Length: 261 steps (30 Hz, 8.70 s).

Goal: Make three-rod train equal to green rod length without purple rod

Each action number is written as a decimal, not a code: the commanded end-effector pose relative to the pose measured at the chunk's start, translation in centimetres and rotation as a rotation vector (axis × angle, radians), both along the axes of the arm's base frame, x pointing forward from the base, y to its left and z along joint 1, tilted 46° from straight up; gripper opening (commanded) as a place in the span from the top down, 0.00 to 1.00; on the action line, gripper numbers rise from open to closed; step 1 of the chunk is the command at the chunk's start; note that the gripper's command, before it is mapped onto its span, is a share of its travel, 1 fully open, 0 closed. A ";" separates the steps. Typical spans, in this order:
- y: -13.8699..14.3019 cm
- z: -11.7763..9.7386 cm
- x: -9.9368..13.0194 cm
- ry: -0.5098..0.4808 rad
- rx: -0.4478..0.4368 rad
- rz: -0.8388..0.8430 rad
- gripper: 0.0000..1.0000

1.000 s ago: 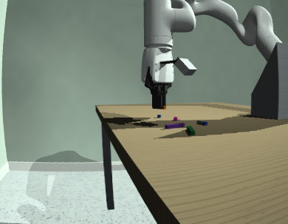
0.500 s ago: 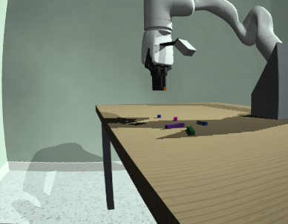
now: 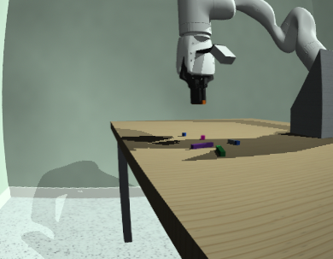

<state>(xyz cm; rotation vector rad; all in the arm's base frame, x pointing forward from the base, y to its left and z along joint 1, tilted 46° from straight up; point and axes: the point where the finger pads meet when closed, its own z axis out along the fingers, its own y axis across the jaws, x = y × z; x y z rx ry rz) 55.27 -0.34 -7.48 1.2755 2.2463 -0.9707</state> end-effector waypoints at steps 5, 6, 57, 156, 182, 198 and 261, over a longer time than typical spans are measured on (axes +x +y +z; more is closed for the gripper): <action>-0.3 0.5 -5.4 -0.204 0.004 -0.160 0.96; -0.3 0.6 -5.9 -0.220 0.005 -0.177 0.96; -6.7 -5.2 -7.5 -0.269 0.005 -0.223 0.96; -7.6 -6.2 -7.5 -0.269 0.005 -0.223 0.96; -7.7 -6.3 -7.5 -0.269 0.005 -0.223 0.96; -7.7 -6.3 -7.5 -0.269 0.005 -0.223 0.92; -1.3 -0.1 -7.6 -0.269 0.005 -0.223 0.00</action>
